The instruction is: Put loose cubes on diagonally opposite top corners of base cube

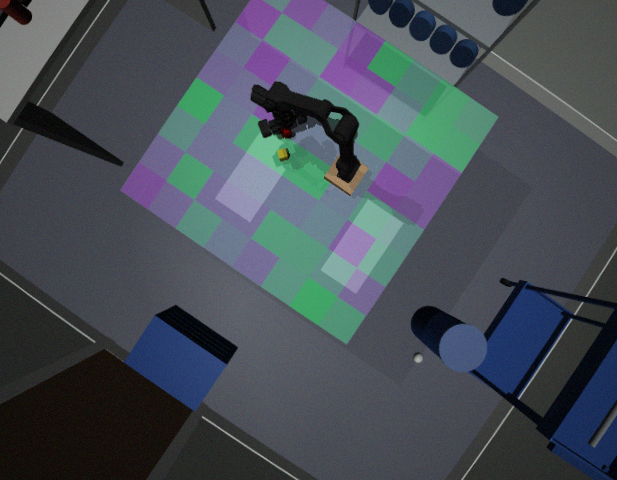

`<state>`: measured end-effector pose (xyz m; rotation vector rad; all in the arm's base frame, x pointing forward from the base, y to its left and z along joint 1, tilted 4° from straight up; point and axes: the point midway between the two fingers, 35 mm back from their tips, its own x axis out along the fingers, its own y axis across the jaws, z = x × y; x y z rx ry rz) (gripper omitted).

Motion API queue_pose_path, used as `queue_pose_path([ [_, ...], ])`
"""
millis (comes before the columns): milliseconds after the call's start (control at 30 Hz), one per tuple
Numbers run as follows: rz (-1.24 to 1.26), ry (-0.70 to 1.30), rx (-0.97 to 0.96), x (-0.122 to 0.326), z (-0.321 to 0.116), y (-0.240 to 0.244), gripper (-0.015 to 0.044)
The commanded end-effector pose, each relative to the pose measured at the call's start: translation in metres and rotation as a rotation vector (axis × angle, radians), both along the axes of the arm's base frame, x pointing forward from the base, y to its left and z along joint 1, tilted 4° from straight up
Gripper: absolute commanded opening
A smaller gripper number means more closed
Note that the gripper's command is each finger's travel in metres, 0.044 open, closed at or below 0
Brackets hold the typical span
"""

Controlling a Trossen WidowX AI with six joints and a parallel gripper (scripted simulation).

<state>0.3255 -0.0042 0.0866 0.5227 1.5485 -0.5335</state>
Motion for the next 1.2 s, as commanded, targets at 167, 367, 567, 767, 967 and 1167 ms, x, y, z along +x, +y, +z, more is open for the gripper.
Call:
queue_pose_path([
  [167,-0.226,0.003,-0.003,-0.004,-0.004,0.024,0.0105],
  [367,-0.387,0.006,-0.009,-0.007,-0.006,0.039,0.0105],
  [567,-0.547,0.009,-0.015,-0.01,-0.009,0.055,0.0105],
  [767,-0.707,0.013,-0.021,-0.015,-0.011,0.07,0.0105],
  [967,-0.868,0.017,-0.028,-0.02,-0.014,0.085,0.0105],
  [1167,-0.934,0.019,-0.03,-0.022,-0.015,0.091,0.0105],
])
